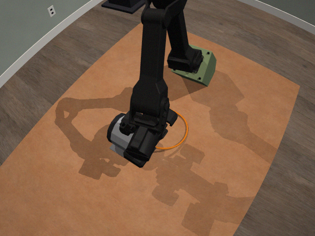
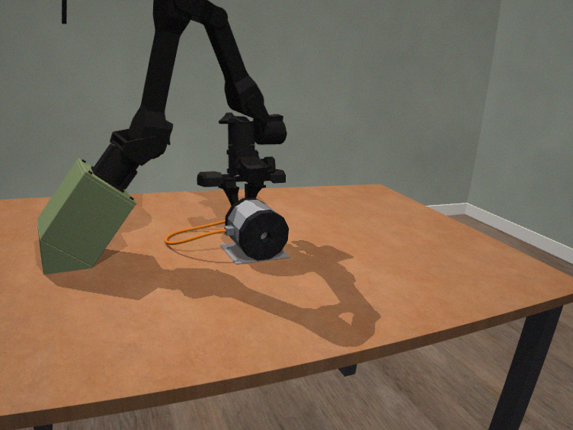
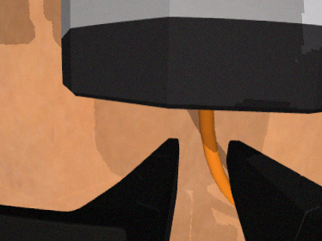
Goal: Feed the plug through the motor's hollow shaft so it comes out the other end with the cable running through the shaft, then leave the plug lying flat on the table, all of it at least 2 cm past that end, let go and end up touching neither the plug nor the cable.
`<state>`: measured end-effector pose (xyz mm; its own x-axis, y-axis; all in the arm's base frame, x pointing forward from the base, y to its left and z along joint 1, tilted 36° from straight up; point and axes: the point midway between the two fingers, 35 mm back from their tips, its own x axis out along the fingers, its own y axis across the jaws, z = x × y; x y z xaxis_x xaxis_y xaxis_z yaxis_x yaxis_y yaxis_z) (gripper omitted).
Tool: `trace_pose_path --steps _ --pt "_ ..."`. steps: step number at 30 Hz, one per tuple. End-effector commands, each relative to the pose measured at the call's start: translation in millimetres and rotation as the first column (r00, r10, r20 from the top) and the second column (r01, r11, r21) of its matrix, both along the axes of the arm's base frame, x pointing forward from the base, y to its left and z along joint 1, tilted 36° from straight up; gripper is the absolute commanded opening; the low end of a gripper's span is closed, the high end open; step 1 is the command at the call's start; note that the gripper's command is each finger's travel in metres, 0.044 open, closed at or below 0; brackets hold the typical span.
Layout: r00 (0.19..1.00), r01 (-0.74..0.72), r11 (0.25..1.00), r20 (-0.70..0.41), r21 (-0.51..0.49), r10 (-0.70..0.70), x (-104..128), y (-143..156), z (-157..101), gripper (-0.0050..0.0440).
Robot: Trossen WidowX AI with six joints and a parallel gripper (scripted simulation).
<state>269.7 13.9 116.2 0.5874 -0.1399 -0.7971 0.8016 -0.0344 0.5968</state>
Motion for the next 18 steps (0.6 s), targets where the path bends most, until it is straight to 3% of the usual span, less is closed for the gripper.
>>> trace_pose_path --steps 1,18 --pt "1.0 -0.004 1.0 -0.008 0.002 0.004 -0.3 -0.4 -3.7 0.01" --pt "1.0 0.001 1.0 0.0 0.0 -0.001 3.0 -4.3 -5.5 0.0093"
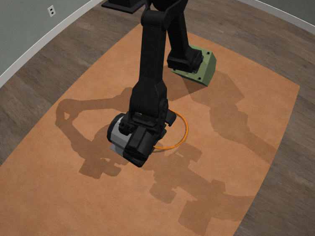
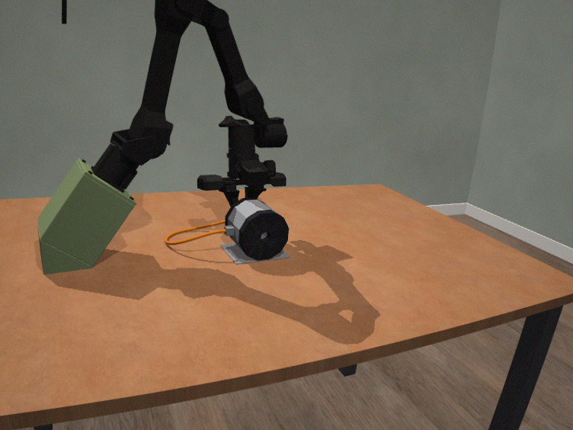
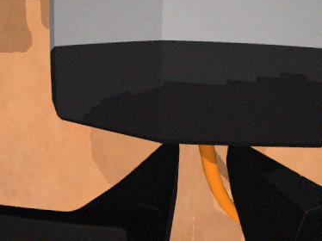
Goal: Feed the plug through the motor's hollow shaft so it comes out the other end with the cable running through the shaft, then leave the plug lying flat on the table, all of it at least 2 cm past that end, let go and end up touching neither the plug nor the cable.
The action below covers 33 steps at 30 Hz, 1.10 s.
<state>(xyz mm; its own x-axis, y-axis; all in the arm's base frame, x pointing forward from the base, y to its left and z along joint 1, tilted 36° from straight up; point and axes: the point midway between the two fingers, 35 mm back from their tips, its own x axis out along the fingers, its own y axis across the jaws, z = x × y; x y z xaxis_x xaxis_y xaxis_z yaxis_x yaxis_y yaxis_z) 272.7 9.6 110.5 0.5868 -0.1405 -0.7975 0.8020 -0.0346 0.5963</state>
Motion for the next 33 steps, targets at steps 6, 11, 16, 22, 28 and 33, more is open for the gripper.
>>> trace_pose_path --steps 6,11,16,22,28,33 --pt "1.0 0.0 1.0 0.001 0.0 0.0 0 0 0 0.0067" --pt "1.0 0.0 1.0 0.001 0.0 0.0 0 0 0 0.0033" --pt "1.0 0.0 1.0 0.001 0.0 0.0 0 0 0 0.0" --pt "1.0 0.0 1.0 0.0 0.0 0.0 0 -1 0 0.0" --pt "1.0 -0.004 1.0 -0.007 0.002 0.004 0 -9 0 0.0" --pt "1.0 -0.001 1.0 -0.007 -0.001 0.001 0 -8 0 0.0072"
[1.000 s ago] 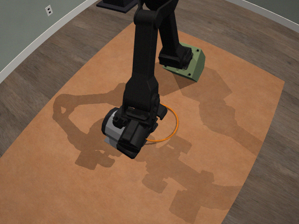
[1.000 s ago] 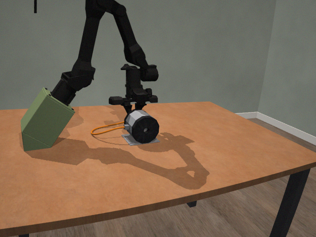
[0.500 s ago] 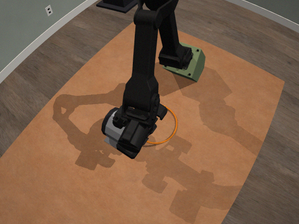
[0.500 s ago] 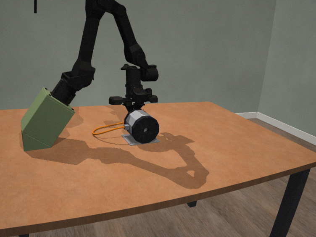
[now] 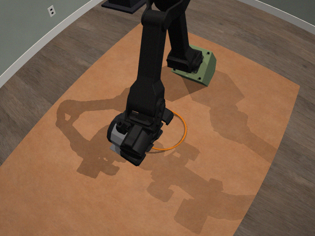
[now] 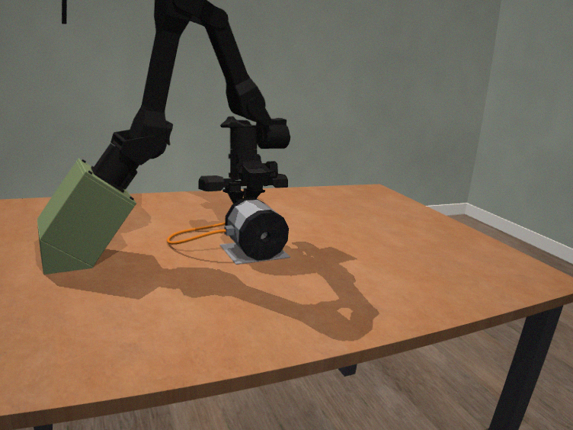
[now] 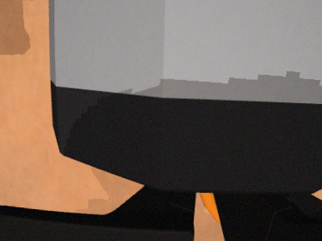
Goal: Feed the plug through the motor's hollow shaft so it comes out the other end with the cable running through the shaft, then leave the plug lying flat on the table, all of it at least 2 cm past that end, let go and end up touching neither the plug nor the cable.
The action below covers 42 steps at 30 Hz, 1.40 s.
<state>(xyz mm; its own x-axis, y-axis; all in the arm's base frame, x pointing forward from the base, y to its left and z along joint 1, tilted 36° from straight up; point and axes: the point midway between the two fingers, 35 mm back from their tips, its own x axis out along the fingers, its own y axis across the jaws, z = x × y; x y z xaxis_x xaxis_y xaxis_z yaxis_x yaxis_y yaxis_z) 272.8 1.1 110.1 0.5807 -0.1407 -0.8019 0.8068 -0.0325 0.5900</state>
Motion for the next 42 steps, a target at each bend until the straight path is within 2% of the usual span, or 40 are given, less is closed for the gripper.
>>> trace_pose_path --steps 1,7,12,42 --pt "1.0 0.001 1.0 0.0 0.0 -0.001 0 0 0 0.0096" --pt "1.0 0.001 1.0 0.0 0.0 -0.001 0 2 1 0.01" --pt "1.0 -0.003 1.0 0.0 0.004 0.003 -8 26 15 0.01" --pt "1.0 -0.003 1.0 0.0 0.004 0.003 0 10 -3 0.01"
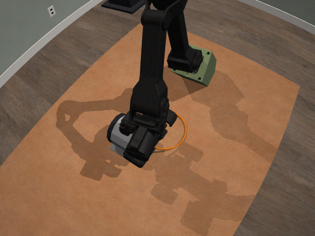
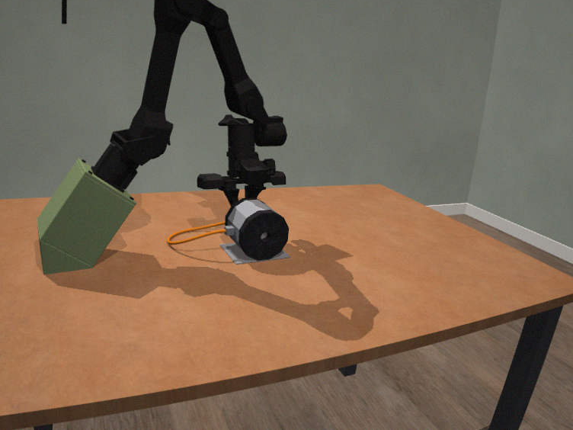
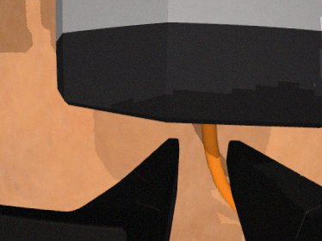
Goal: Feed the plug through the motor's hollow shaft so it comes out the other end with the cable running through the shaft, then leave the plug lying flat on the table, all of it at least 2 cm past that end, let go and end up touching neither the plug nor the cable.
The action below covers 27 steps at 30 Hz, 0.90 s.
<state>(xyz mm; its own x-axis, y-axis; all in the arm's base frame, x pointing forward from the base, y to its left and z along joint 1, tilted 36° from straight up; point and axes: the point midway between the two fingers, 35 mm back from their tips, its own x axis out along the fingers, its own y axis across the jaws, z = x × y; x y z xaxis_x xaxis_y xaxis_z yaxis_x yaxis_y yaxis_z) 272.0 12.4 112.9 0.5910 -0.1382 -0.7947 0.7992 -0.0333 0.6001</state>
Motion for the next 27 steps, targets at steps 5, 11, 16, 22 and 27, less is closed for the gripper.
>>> trace_pose_path --steps 5,11,16,22,27 --pt "1.0 -0.002 1.0 -0.012 0.001 0.002 1.1 -2.1 -6.5 0.01" --pt "1.0 -0.002 1.0 -0.012 0.001 0.002 1.1 -2.1 -6.5 0.01" --pt "1.0 0.002 1.0 -0.006 -0.001 -0.002 1.2 -2.8 -4.4 0.0073" --pt "1.0 0.002 1.0 -0.006 -0.001 -0.002 1.2 -2.8 -4.4 0.0033" --pt "1.0 0.002 1.0 -0.006 -0.001 -0.002 1.2 -2.8 -4.4 0.0"
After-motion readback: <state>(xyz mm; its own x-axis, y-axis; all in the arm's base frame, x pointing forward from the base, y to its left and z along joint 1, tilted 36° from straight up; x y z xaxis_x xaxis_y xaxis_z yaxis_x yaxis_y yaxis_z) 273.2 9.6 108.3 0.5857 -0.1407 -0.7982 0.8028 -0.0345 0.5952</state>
